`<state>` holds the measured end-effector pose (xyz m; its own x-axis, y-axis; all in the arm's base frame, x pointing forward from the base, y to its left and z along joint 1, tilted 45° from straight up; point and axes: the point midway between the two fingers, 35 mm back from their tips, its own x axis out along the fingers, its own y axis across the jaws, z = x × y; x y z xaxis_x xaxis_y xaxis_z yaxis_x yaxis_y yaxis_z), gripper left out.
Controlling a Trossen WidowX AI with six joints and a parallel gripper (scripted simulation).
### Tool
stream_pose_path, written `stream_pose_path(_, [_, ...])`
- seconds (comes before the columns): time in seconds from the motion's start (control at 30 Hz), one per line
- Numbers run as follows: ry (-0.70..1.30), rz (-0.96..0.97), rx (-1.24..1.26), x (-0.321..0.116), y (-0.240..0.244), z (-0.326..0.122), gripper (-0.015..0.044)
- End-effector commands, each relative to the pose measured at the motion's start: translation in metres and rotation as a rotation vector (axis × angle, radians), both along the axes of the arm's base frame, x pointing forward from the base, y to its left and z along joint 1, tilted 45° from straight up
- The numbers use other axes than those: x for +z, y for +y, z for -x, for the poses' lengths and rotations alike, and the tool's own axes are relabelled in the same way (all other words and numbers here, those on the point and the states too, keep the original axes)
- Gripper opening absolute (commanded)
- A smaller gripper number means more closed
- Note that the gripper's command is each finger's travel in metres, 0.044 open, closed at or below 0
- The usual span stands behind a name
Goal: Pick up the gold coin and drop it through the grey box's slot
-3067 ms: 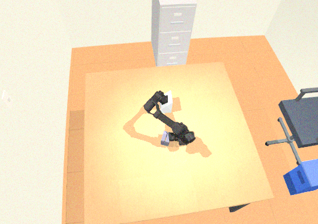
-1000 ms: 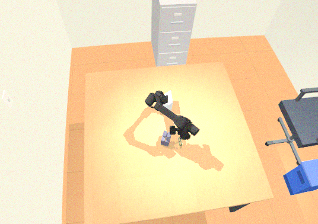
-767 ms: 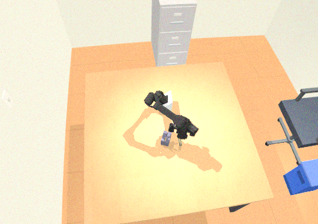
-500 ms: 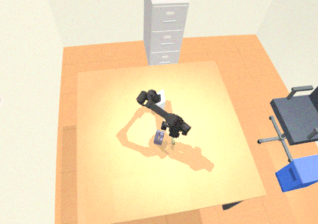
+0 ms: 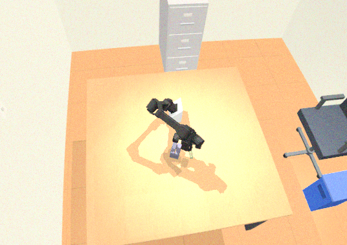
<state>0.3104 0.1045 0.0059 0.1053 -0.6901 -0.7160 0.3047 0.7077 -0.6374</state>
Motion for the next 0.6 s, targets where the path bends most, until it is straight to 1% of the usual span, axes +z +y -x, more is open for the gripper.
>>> stream_pose_path(0.0, [0.002,0.002,0.004,0.008,-0.008,0.000,0.0000])
stream_pose_path(0.57, [0.001,0.009,0.006,0.037,-0.040,0.004,0.0000])
